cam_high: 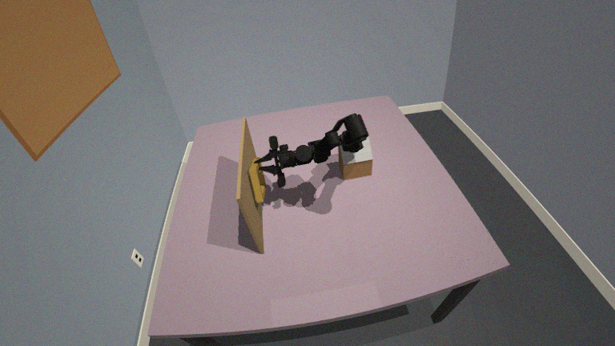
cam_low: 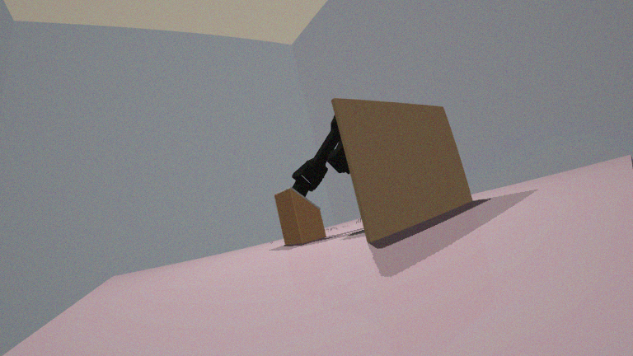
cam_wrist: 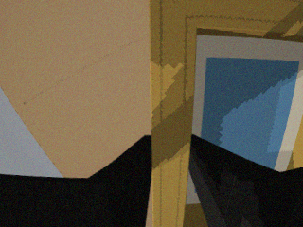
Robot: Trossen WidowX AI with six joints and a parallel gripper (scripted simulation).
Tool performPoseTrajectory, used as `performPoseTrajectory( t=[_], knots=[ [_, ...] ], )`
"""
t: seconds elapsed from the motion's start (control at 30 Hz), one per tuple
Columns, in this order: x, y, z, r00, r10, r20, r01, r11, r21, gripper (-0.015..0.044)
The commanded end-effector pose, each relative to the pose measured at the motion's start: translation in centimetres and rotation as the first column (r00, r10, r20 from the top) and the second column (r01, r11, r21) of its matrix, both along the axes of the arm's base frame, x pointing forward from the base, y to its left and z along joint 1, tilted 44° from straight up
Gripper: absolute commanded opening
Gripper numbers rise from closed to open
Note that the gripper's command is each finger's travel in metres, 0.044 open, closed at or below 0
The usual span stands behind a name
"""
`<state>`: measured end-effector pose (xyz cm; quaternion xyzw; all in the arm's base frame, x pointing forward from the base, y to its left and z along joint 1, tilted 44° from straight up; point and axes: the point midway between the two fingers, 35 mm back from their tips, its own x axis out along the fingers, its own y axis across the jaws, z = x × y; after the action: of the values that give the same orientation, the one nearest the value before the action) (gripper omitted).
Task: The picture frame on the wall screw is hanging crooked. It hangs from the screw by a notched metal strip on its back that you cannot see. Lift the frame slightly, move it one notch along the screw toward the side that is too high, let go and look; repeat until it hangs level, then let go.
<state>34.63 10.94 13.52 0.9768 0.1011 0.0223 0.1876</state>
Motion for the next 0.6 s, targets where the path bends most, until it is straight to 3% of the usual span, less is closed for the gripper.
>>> performPoseTrajectory(
  t=[0.0,0.57],
  knots=[
    [0.10,-0.26,0.31,1.000,-0.009,0.007,0.009,1.000,0.007,0.0000],
    [0.04,0.03,0.70,1.000,-0.009,0.007,0.009,1.000,0.007,0.0000]
  ],
)
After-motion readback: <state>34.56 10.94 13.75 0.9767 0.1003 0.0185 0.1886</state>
